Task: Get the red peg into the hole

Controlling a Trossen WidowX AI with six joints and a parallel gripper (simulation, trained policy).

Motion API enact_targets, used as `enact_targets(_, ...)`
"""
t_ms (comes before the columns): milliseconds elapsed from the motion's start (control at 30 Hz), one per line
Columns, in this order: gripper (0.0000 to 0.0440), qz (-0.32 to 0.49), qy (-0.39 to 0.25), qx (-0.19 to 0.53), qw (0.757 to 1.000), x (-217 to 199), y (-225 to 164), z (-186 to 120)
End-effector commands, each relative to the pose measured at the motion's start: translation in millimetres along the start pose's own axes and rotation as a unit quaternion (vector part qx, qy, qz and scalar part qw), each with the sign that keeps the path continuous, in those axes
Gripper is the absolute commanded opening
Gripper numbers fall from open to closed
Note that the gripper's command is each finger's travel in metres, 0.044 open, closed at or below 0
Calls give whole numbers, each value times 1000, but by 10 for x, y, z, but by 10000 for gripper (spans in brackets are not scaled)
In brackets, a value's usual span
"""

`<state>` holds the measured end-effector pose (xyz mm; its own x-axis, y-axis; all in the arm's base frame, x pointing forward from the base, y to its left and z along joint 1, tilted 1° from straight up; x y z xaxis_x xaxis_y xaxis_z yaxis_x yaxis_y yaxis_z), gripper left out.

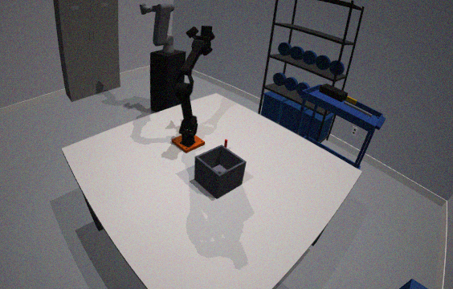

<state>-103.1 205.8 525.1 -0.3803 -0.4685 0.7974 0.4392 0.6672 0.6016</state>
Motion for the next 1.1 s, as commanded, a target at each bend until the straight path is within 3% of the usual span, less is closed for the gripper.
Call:
enact_targets(0, 421, 11, -11, -2, 1000, -46, 6, -3)
enact_targets(67, 440, 34, -35, -12, 999, -158, 30, -21)
enact_targets(267, 440, 102, -104, -49, 988, -508, 118, -103)
enact_targets(533, 440, 193, -190, -105, 957, -955, 206, -279)
enact_targets(800, 440, 283, -266, -161, 907, -1374, 246, -516)
enact_targets(1067, 440, 371, -331, -216, 840, -1753, 231, -800)
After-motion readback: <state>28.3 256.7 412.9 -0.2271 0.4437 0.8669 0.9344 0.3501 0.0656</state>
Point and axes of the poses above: the point midway between the two fingers, 35 mm back from their tips, its own z axis out along the fingers, its own x axis across the jaws, y = z × x, the point moved 8 cm from there along -z, back along the fingers, and after that the axes turned 2 degrees about z, right-handed, at the moved point
